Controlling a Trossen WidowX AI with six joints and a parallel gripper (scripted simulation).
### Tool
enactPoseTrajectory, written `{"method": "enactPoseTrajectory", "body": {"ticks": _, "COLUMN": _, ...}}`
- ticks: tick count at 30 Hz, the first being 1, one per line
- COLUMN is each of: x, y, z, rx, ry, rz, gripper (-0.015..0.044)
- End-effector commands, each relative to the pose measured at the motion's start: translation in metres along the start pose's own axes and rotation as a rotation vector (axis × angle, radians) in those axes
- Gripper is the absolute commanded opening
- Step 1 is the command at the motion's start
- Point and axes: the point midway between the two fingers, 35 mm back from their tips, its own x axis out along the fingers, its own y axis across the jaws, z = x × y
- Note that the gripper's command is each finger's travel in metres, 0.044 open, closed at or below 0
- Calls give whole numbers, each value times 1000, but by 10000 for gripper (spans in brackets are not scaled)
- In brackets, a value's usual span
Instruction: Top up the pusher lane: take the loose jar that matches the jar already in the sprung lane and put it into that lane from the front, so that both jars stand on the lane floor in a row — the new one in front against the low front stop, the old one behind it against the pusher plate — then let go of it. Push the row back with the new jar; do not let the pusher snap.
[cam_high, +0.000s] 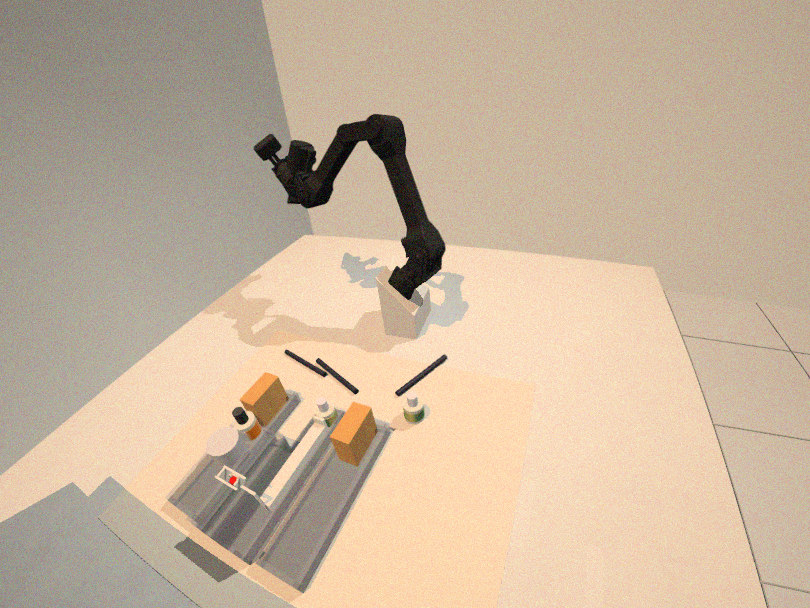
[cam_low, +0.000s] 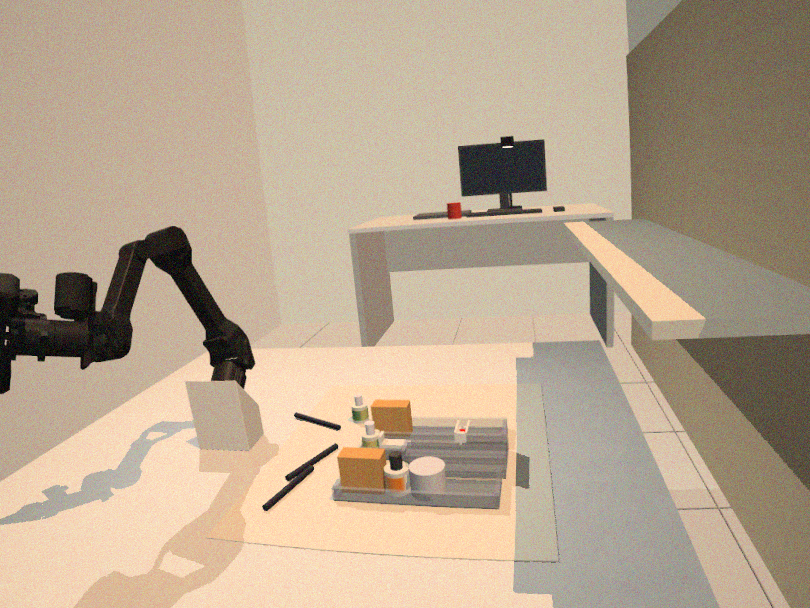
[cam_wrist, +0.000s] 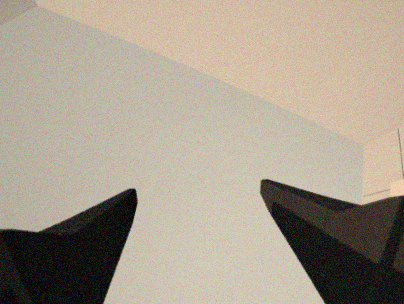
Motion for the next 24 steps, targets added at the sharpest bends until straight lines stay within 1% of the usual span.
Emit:
{"method": "enactPoseTrajectory", "body": {"ticks": 1, "x": -1, "y": 2, "z": -2, "rx": -7, "ry": 8, "rz": 4, "gripper": 426}}
{"method": "enactPoseTrajectory", "body": {"ticks": 2, "x": -3, "y": 9, "z": -7, "rx": -27, "ry": 33, "rz": 16, "gripper": 440}}
{"method": "enactPoseTrajectory", "body": {"ticks": 5, "x": -22, "y": 46, "z": -39, "rx": -145, "ry": 170, "rz": 87, "gripper": 440}}
{"method": "enactPoseTrajectory", "body": {"ticks": 11, "x": -83, "y": 110, "z": -101, "rx": -394, "ry": 444, "rz": 251, "gripper": 440}}
{"method": "enactPoseTrajectory", "body": {"ticks": 18, "x": -185, "y": 156, "z": -162, "rx": -688, "ry": 751, "rz": 462, "gripper": 440}}
{"method": "enactPoseTrajectory", "body": {"ticks": 24, "x": -290, "y": 168, "z": -194, "rx": -933, "ry": 1001, "rz": 652, "gripper": 440}}
